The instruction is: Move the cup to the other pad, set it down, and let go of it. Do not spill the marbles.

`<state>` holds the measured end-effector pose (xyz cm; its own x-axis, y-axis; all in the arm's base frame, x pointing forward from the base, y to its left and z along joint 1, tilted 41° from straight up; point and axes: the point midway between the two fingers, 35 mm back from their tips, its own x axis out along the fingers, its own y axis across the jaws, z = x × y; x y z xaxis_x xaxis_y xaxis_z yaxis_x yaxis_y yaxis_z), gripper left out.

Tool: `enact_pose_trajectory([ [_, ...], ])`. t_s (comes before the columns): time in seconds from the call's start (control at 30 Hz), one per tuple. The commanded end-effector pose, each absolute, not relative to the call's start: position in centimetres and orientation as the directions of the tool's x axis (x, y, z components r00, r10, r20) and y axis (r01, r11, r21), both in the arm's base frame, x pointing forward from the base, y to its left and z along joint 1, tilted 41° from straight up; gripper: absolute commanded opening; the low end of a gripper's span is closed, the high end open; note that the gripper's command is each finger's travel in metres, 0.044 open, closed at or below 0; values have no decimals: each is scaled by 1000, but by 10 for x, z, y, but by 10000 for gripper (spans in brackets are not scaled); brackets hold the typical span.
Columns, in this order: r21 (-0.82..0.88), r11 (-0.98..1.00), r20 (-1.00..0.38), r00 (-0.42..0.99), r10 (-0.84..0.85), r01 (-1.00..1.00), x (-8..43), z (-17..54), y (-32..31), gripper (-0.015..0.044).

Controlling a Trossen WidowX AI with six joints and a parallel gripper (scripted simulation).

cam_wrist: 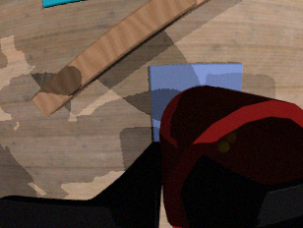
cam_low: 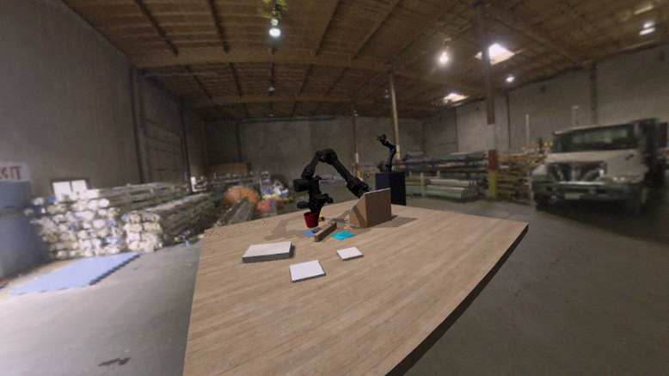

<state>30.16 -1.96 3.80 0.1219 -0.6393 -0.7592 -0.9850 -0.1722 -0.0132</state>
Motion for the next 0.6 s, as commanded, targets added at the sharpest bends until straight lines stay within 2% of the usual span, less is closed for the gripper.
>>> enact_pose_trajectory([
  [0.0,-19,-175,-760,128,-637,-984,299,52,-7,0],
  [0.57,-16,-175,-758,126,-640,-984,299,56,-7,0],
])
